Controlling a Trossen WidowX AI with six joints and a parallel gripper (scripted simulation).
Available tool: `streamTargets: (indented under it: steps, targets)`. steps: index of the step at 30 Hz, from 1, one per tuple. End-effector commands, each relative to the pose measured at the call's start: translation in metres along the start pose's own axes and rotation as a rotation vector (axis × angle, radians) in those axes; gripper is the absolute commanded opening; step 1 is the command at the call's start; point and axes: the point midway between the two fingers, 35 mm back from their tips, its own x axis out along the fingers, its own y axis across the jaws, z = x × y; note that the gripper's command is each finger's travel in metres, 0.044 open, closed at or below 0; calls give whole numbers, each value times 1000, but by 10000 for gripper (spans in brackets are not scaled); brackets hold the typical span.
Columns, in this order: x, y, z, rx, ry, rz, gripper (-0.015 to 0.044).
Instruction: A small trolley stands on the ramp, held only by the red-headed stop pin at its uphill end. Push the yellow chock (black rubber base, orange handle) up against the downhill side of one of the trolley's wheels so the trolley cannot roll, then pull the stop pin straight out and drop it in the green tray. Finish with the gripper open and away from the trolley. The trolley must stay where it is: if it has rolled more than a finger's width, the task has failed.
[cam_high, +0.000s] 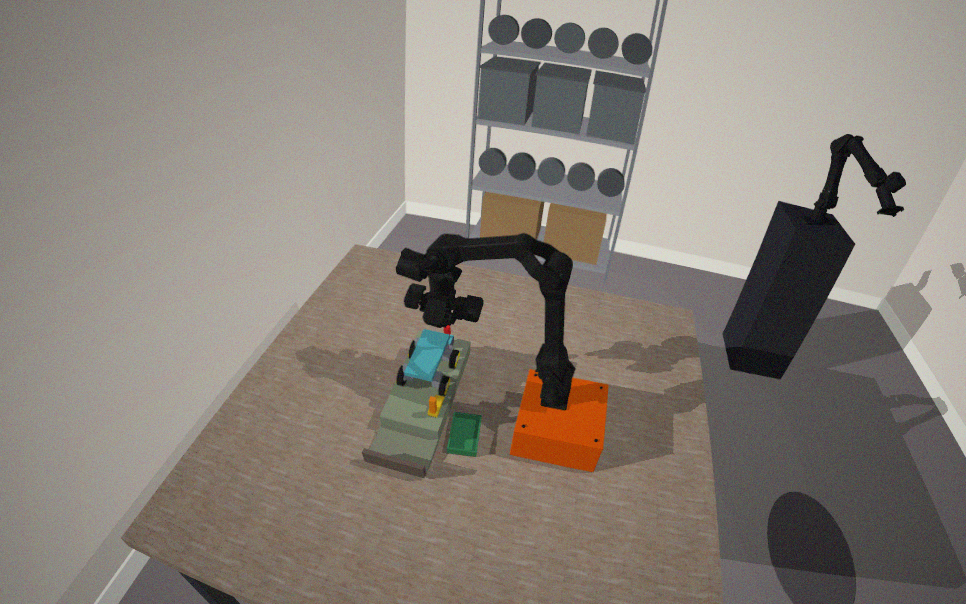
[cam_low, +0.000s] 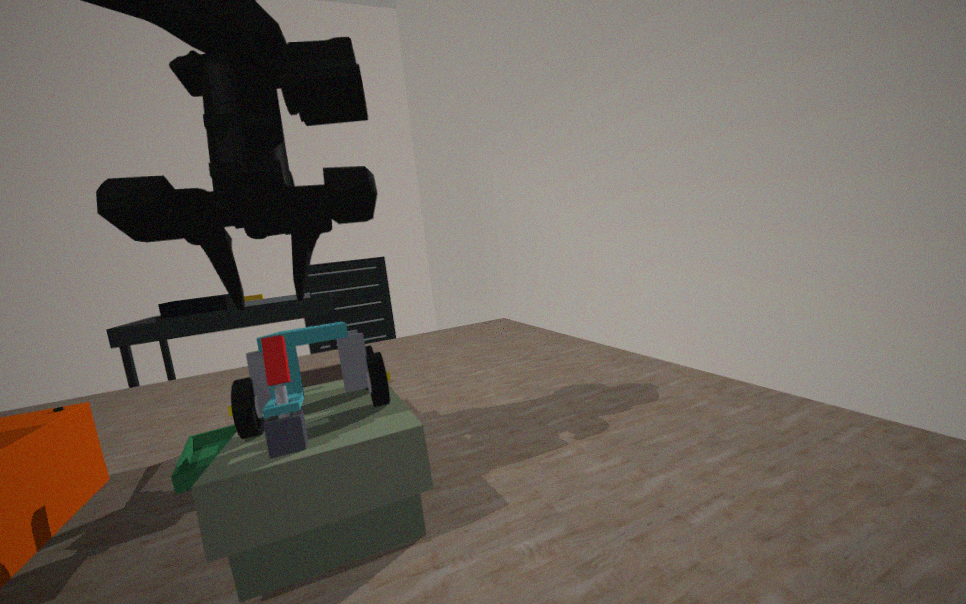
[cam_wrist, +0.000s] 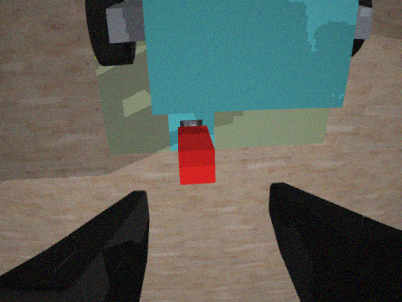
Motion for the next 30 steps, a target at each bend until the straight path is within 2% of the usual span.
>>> streamTargets:
  steps: [1, 30]
  targets:
    - [8, 1, 0, 0, 2, 10, 190]
    - [36, 1, 0, 0, 3, 10, 190]
